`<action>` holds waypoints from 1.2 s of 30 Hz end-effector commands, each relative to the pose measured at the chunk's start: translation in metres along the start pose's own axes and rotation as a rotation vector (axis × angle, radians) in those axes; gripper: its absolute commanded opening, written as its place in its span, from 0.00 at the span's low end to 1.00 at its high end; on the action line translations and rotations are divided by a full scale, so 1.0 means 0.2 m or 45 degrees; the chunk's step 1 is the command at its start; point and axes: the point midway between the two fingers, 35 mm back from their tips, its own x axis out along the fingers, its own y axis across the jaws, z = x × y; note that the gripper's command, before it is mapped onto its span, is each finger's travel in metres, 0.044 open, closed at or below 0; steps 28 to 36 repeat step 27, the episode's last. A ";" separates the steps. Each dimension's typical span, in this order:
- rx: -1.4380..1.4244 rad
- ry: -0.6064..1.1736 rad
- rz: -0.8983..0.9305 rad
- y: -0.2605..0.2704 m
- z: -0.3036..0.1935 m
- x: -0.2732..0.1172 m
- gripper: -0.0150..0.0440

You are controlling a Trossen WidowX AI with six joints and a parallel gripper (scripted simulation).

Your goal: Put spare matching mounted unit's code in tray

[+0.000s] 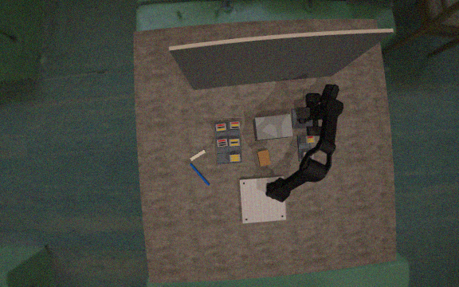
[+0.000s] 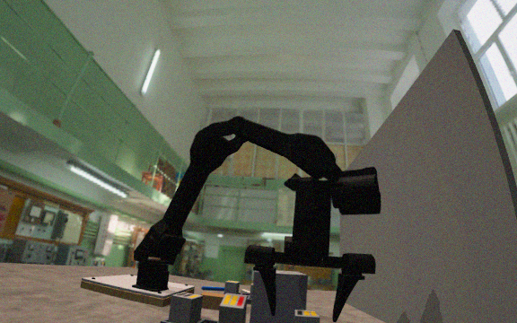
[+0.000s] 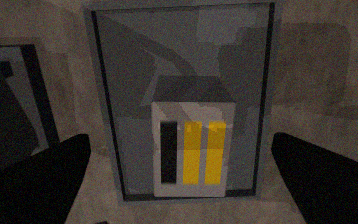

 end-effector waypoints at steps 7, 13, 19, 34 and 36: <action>-0.006 0.012 -0.032 0.01 0.00 -0.45 1.00; -0.004 0.027 -0.059 -0.01 -0.01 -0.43 1.00; -0.004 0.027 -0.059 -0.01 -0.01 -0.43 1.00; -0.004 0.027 -0.059 -0.01 -0.01 -0.43 1.00; -0.004 0.027 -0.059 -0.01 -0.01 -0.43 1.00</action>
